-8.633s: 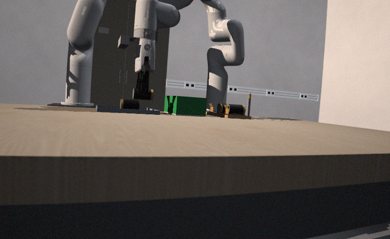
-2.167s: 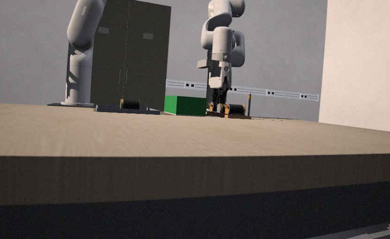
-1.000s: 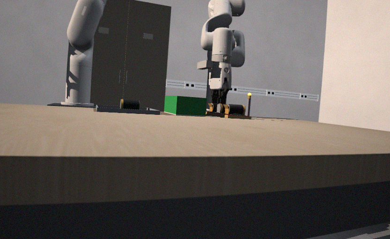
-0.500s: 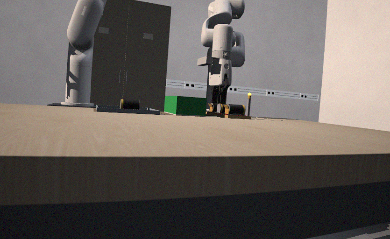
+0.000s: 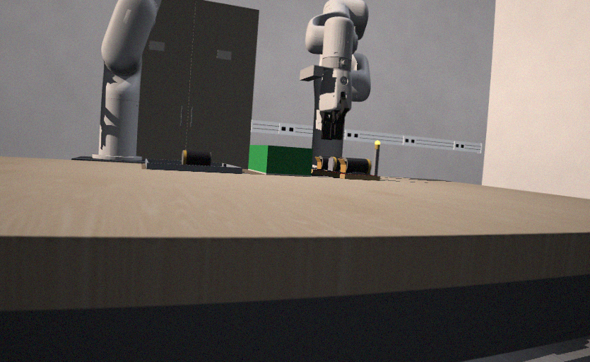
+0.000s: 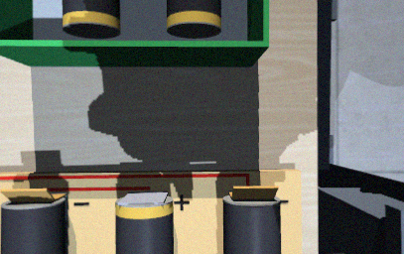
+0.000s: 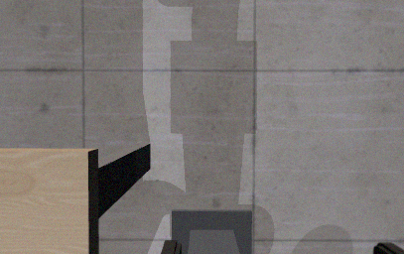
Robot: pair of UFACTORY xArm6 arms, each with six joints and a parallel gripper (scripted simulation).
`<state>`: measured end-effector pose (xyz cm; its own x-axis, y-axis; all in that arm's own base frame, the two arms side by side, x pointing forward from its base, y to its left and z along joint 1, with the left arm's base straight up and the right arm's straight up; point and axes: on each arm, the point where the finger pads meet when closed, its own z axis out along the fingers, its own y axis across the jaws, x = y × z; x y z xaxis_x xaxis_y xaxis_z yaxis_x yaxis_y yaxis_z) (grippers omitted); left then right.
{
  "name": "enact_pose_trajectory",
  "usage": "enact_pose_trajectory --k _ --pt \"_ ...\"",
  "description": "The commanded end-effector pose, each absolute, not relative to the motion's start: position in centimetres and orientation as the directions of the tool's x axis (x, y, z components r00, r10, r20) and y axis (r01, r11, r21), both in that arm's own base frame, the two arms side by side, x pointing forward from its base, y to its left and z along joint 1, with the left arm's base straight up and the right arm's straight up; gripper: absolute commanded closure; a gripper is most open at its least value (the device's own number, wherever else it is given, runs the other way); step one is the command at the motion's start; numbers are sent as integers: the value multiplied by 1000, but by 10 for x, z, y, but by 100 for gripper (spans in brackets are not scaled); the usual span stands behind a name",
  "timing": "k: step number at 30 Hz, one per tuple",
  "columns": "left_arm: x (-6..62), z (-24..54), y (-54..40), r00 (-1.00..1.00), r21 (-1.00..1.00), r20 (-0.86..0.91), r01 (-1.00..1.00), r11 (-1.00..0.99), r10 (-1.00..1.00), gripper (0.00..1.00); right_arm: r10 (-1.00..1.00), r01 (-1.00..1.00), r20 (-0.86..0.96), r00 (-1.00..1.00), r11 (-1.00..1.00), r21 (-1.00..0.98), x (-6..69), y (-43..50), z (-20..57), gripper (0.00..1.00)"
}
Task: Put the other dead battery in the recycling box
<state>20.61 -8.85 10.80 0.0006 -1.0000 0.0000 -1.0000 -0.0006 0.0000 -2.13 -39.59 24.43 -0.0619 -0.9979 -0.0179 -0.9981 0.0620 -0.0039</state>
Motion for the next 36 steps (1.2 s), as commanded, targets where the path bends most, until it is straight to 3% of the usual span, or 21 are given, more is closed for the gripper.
enact_pose_trajectory --k 1,36 --pt "209 115 -91 -2 -13 9 -1000 2 -1000 49 -999 -999 0 -53 53 0 -21 -399 250 0" --pt "209 124 -91 -2 -13 9 -1000 2 -1000 49 -999 -999 0 -53 53 0 -21 -399 250 0"
